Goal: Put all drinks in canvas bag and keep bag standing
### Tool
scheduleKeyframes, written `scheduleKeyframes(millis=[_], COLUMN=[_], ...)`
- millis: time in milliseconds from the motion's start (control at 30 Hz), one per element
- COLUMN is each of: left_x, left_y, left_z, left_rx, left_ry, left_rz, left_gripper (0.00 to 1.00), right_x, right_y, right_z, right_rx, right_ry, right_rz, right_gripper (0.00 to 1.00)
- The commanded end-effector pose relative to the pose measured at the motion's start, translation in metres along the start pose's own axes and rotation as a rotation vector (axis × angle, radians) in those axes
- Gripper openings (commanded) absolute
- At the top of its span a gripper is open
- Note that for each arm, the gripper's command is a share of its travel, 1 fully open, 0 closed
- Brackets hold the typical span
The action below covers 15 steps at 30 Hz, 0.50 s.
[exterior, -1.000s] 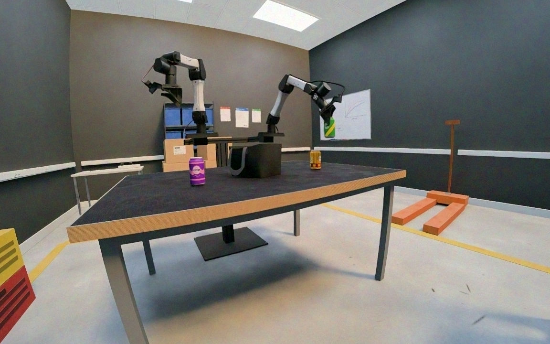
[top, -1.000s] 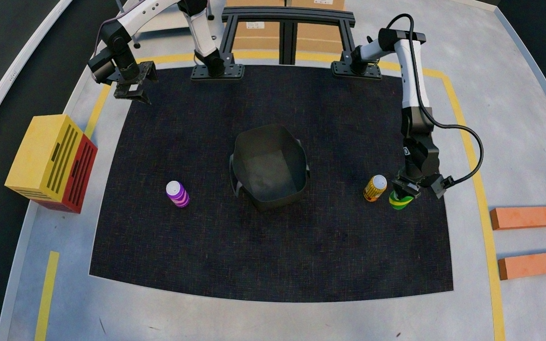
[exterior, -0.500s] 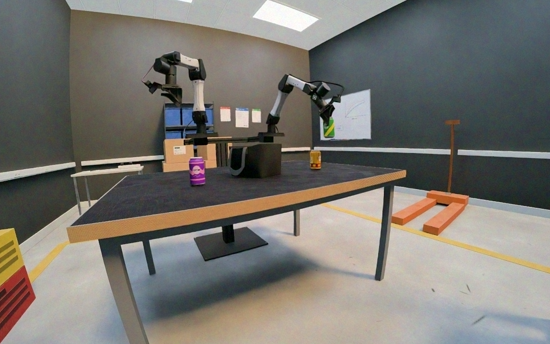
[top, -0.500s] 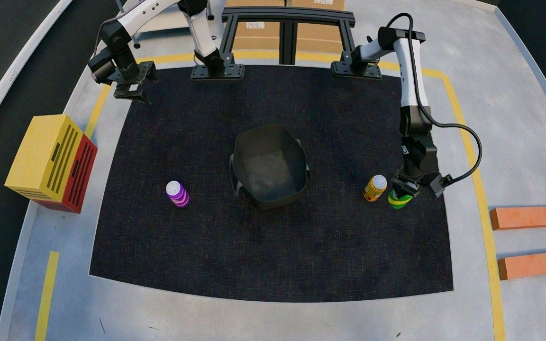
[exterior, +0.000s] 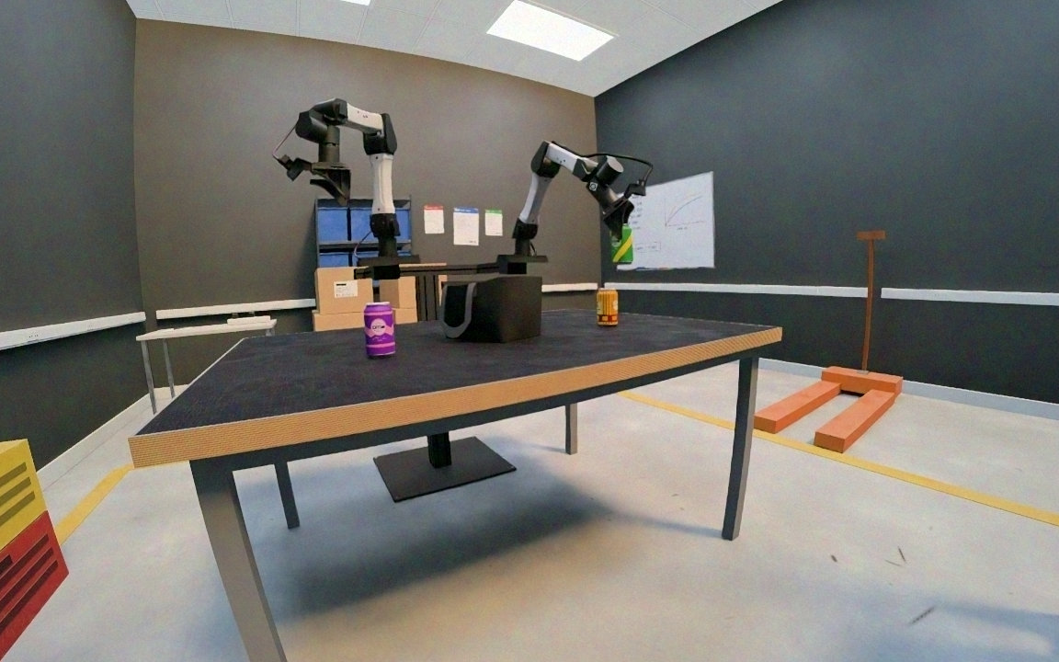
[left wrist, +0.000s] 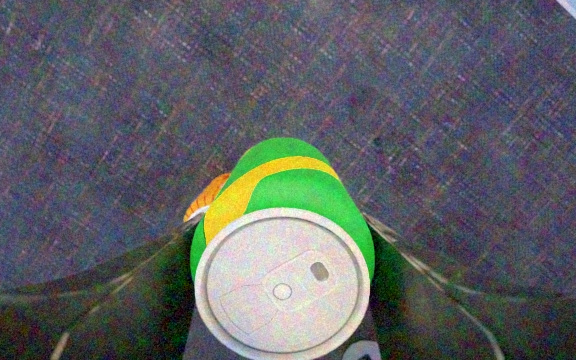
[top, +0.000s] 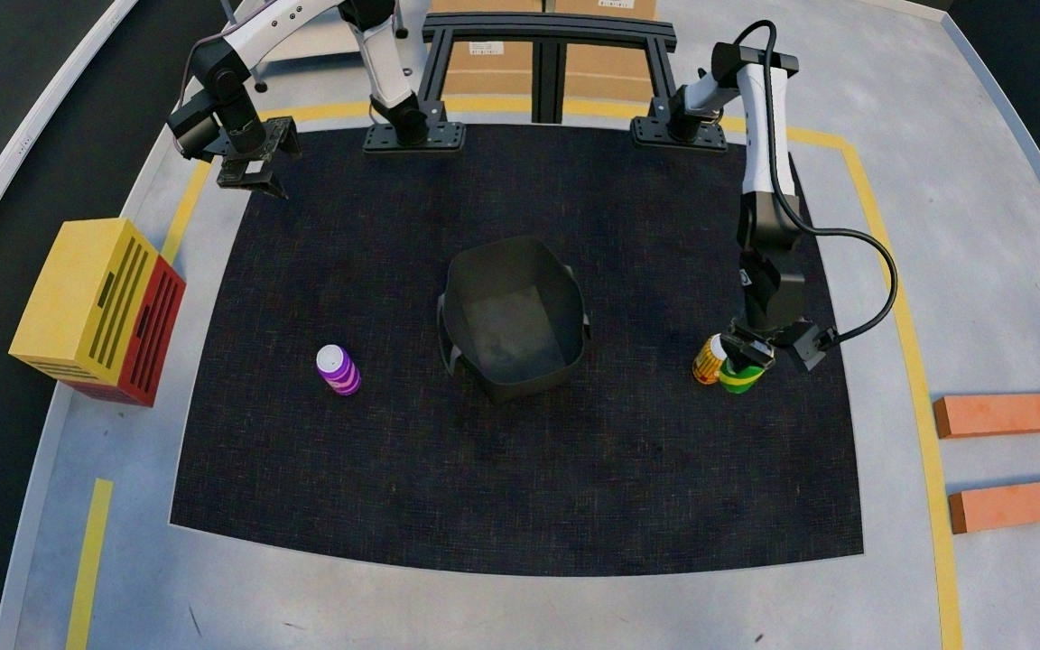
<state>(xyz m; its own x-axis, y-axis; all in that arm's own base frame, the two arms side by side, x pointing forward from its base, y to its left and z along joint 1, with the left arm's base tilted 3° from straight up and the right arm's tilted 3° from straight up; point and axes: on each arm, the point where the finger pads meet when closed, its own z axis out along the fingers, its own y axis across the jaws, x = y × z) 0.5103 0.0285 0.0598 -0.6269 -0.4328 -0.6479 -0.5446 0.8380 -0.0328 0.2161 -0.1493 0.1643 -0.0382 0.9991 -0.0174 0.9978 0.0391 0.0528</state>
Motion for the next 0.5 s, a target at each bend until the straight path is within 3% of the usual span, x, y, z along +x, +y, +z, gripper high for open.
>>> scheduleKeyframes(millis=[0,267,333,400,467], left_x=[-0.037,-0.033,-0.013,-0.021,-0.006], left_y=[-0.017,-0.032,-0.029,-0.037,-0.036], left_z=[-0.038,-0.049,-0.046,-0.054,-0.053], left_rx=[0.042,0.062,0.032,0.046,0.034], left_ry=[-0.132,-0.140,-0.109,-0.130,-0.109], left_rz=[-0.064,-0.054,-0.059,-0.072,-0.062], left_gripper=[0.74,0.74,0.74,0.74,0.74], right_x=[-0.007,-0.007,-0.007,-0.007,-0.007], right_y=[0.004,0.004,0.004,0.004,0.004], right_z=[-0.013,-0.013,-0.013,-0.013,-0.013], right_rx=[-0.034,-0.034,-0.034,-0.034,-0.034], right_ry=[-0.054,-0.054,-0.054,-0.054,-0.054], right_rz=[0.008,0.008,0.008,0.008,0.008], right_gripper=[1.00,1.00,1.00,1.00,1.00])
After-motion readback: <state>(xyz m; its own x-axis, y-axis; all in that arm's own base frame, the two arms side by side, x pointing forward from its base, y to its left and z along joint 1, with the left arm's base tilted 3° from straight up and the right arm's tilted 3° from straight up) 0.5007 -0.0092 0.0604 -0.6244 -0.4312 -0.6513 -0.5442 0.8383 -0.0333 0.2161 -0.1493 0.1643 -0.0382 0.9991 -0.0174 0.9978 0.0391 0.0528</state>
